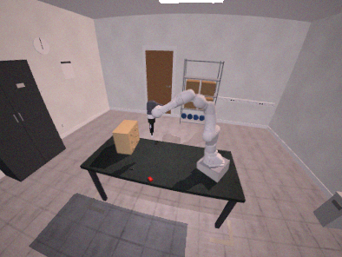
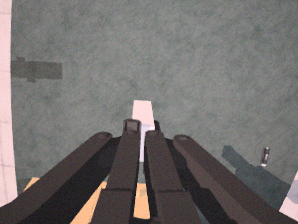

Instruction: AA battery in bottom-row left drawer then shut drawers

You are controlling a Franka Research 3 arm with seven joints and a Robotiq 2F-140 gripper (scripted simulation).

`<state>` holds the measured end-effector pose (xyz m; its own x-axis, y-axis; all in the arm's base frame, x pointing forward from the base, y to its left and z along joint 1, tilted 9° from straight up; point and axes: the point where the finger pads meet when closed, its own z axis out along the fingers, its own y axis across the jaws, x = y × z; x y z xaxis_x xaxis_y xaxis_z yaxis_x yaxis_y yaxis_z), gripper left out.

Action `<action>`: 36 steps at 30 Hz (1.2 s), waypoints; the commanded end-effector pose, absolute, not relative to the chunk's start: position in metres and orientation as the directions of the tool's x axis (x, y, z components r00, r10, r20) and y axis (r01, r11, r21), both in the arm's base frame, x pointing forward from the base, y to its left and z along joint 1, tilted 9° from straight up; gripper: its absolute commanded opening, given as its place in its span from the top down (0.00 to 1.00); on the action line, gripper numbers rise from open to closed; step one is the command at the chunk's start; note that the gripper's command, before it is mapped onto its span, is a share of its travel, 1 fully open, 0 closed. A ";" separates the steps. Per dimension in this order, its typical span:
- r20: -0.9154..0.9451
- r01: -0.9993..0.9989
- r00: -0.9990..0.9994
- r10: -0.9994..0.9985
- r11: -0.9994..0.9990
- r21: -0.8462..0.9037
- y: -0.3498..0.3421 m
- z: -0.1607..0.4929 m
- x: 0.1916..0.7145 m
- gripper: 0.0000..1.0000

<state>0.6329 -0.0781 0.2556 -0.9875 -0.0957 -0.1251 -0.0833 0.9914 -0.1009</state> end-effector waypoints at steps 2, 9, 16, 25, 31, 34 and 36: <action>-0.121 -0.079 -0.989 -0.091 0.992 -0.103 -0.078 0.255 0.632 0.90; -0.121 -0.079 -0.989 -0.091 0.992 -0.103 -0.078 0.255 0.632 0.90; -0.121 -0.079 -0.989 -0.091 0.992 -0.103 -0.078 0.255 0.632 0.90; -0.122 -0.080 -0.988 -0.092 0.992 -0.100 -0.078 0.255 0.632 0.00; -0.122 -0.080 -0.988 -0.092 0.992 -0.100 -0.078 0.255 0.632 0.00; -0.122 -0.080 -0.988 -0.092 0.992 -0.100 -0.078 0.255 0.632 0.00; -0.122 -0.080 -0.988 -0.092 0.992 -0.100 -0.078 0.255 0.632 0.00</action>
